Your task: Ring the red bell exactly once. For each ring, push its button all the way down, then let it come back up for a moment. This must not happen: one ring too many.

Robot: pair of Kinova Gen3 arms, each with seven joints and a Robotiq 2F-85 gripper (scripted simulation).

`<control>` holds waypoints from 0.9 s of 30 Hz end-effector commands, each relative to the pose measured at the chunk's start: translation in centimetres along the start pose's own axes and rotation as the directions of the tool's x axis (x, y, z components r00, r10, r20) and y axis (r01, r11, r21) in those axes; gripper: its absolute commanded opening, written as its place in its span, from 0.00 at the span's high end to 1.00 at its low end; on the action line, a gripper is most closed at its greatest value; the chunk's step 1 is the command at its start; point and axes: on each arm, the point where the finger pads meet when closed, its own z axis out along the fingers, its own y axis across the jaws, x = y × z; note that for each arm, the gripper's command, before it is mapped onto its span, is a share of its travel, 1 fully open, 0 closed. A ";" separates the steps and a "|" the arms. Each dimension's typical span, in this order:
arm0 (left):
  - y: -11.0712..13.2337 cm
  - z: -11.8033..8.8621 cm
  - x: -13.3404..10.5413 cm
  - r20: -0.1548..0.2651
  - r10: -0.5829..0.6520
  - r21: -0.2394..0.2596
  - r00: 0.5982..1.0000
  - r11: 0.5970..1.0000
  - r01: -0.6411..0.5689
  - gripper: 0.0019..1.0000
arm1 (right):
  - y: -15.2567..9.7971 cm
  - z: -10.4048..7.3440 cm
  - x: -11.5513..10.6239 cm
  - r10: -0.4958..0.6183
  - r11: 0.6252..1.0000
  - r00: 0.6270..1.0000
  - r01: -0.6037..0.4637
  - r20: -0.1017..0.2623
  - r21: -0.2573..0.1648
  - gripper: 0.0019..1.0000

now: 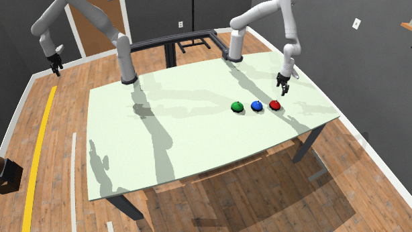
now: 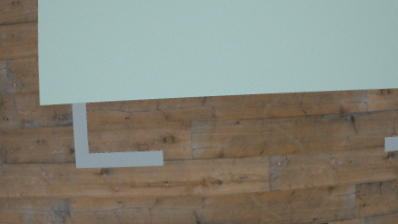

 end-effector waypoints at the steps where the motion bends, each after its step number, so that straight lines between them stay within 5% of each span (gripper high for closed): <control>1: 0.1 -0.1 0.0 -0.001 0.000 -0.002 1.000 1.000 0.000 0.00 | 0.0 -0.1 0.0 0.001 1.000 1.000 -0.001 0.002 -0.001 0.00; 5: 0.1 -0.1 0.0 -0.001 0.000 -0.002 1.000 1.000 0.000 0.00 | 0.0 -0.1 0.0 0.001 1.000 1.000 -0.001 0.002 -0.001 0.00; 6: 0.1 -0.1 0.0 -0.001 0.000 -0.002 1.000 1.000 0.000 0.98 | 0.0 -0.1 0.0 0.001 1.000 1.000 -0.001 0.002 -0.001 0.00; 27: 0.1 -0.1 0.0 -0.001 0.000 -0.002 1.000 1.000 0.000 0.98 | 0.0 -0.1 0.0 0.001 1.000 1.000 -0.001 0.002 -0.001 0.00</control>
